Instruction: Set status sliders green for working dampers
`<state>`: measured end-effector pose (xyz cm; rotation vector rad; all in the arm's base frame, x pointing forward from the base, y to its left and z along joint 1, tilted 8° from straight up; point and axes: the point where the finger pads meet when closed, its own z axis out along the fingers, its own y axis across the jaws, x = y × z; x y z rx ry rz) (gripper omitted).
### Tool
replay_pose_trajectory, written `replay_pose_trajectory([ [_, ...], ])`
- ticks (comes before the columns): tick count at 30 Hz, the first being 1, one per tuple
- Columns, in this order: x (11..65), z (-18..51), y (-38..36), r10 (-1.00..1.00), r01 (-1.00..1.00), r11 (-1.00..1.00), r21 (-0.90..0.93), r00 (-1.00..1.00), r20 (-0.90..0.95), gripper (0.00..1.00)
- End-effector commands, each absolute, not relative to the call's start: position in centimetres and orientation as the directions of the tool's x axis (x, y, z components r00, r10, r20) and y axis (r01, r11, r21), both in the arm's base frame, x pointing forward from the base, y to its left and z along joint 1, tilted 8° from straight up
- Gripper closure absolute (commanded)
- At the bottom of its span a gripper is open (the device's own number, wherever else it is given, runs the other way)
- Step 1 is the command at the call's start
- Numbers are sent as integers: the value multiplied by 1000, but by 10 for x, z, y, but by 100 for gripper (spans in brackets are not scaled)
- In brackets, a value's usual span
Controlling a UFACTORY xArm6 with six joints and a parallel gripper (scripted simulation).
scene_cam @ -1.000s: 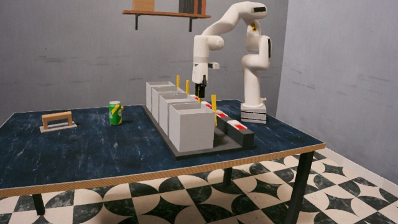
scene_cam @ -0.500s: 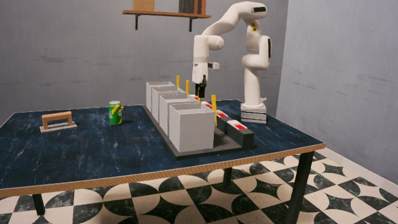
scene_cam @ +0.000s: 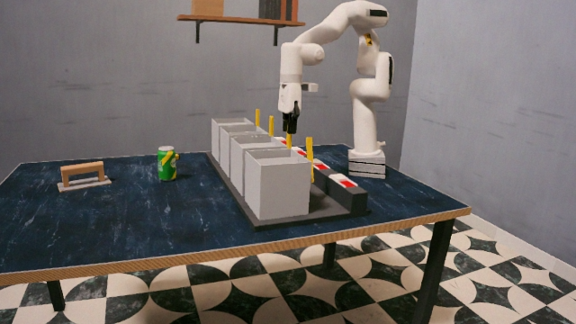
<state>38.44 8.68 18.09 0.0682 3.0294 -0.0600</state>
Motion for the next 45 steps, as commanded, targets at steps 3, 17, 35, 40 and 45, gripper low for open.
replay_pose_trajectory([
  [3,383,206,88,43,47,998,-36,-992,-116,61],
  [17,380,233,89,43,47,998,-36,-992,-116,61],
  [35,488,265,92,43,51,996,-70,-992,-116,61],
  [40,490,266,92,43,51,996,-70,-992,-116,61],
  [45,490,266,92,43,51,996,-70,-992,-116,61],
])
